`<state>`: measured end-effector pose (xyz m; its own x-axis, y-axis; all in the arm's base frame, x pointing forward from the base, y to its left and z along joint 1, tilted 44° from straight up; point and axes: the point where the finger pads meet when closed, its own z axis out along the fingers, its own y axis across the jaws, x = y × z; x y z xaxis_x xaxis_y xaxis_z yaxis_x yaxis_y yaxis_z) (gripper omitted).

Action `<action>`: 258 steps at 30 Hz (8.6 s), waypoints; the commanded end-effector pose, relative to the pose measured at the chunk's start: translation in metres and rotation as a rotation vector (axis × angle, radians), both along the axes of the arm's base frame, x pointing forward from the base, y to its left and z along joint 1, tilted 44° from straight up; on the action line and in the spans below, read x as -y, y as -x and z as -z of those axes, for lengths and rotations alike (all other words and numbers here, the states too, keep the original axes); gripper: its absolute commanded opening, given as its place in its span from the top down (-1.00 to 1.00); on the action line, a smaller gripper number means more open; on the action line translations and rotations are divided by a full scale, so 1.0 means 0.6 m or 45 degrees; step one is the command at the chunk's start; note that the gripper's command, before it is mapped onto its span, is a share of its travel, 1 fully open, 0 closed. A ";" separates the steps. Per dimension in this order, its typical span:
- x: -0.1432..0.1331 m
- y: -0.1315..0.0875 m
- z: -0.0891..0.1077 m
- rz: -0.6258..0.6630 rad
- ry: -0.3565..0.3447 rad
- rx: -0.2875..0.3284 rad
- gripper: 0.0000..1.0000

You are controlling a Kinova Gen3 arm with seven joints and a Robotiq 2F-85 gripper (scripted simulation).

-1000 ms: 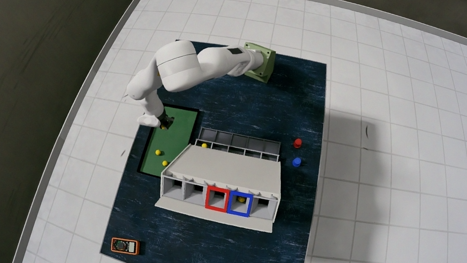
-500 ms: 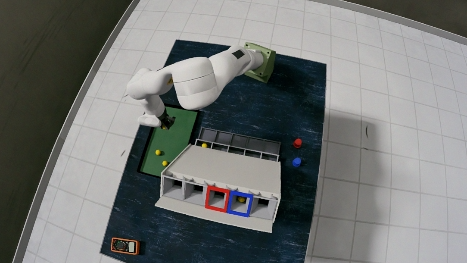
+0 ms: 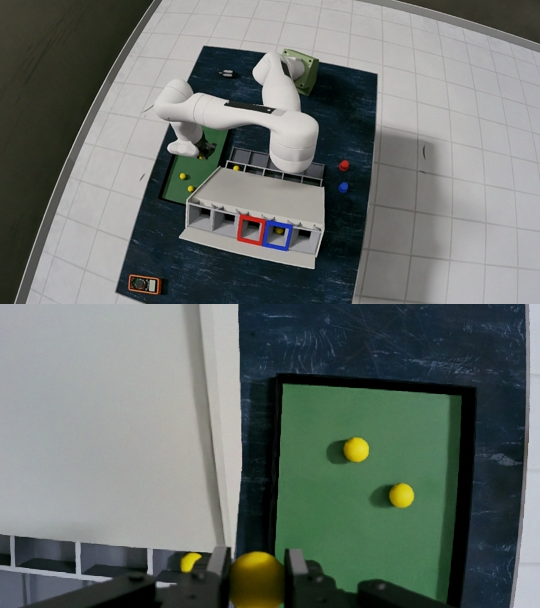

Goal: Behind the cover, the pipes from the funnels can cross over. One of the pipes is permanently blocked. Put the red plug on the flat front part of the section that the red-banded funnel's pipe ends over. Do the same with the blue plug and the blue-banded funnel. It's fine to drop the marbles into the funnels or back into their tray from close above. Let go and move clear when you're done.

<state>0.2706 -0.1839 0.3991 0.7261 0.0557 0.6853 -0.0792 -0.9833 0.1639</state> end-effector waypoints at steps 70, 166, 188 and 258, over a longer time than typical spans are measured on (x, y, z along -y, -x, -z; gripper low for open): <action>-0.153 -0.181 -0.302 -0.005 0.006 0.022 1.00; -0.153 -0.181 -0.302 -0.005 0.006 0.022 -1.00; -0.163 -0.149 -0.339 -0.005 0.006 0.022 -1.00; -0.360 0.100 0.141 0.031 0.008 -0.022 -1.00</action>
